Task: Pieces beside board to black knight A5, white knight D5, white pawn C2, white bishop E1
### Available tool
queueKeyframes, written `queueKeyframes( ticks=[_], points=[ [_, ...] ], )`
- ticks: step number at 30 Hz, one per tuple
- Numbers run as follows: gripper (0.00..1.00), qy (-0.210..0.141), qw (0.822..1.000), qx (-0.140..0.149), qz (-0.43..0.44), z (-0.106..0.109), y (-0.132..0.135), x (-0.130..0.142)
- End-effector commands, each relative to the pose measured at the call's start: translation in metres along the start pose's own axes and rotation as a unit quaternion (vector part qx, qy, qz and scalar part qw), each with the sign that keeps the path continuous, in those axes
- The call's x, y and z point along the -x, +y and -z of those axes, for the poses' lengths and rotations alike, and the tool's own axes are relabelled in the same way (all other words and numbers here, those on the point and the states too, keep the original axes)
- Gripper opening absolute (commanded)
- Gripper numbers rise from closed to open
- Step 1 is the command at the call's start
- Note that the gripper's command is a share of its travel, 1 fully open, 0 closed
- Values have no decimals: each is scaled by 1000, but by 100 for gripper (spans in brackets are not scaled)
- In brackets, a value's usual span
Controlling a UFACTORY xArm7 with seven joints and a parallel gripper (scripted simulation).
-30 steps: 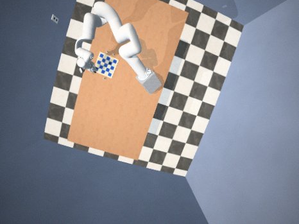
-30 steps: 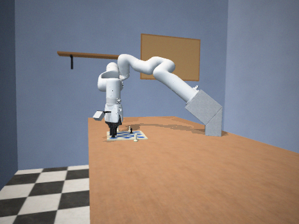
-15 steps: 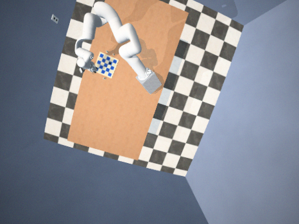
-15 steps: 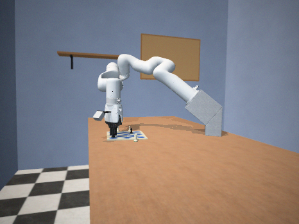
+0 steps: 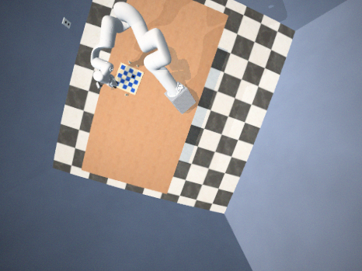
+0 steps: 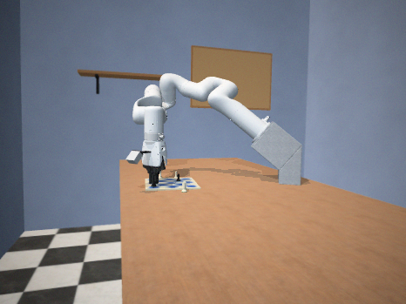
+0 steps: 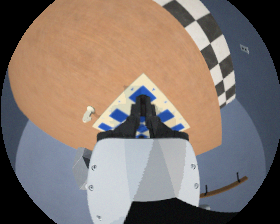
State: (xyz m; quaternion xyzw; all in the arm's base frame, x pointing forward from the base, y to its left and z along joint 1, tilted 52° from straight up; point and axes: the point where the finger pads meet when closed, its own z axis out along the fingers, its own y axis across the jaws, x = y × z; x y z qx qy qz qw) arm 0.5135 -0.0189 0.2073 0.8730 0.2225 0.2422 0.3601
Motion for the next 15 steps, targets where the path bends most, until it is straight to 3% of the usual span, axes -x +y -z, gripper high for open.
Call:
queueKeyframes(
  ticks=[1,15],
  points=[
    [0,2,1000,0,1,1,0,-1],
    [0,2,1000,0,1,-2,0,-1]
  ],
)
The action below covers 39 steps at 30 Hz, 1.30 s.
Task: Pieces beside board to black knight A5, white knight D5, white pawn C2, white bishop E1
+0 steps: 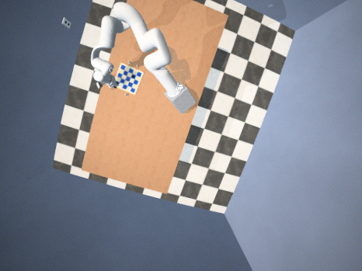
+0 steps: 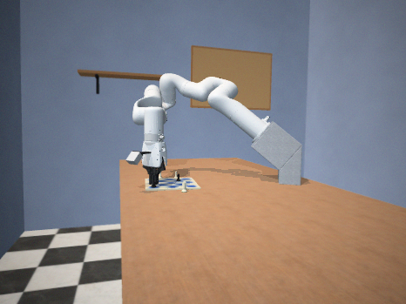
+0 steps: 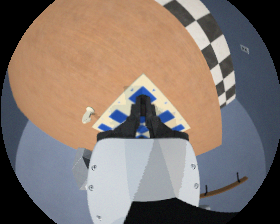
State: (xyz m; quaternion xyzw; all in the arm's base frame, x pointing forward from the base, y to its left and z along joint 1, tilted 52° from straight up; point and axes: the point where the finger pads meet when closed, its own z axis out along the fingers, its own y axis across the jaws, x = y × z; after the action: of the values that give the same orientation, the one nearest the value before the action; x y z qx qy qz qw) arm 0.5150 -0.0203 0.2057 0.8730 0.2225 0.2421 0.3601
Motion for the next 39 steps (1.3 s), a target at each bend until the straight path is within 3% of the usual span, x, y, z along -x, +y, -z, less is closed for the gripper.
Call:
queueKeyframes(
  ticks=[1,38,39],
  points=[
    [0,2,1000,0,1,1,0,-1],
    [0,2,1000,0,1,1,0,-1],
    [7,2,1000,0,1,1,0,-1]
  ],
)
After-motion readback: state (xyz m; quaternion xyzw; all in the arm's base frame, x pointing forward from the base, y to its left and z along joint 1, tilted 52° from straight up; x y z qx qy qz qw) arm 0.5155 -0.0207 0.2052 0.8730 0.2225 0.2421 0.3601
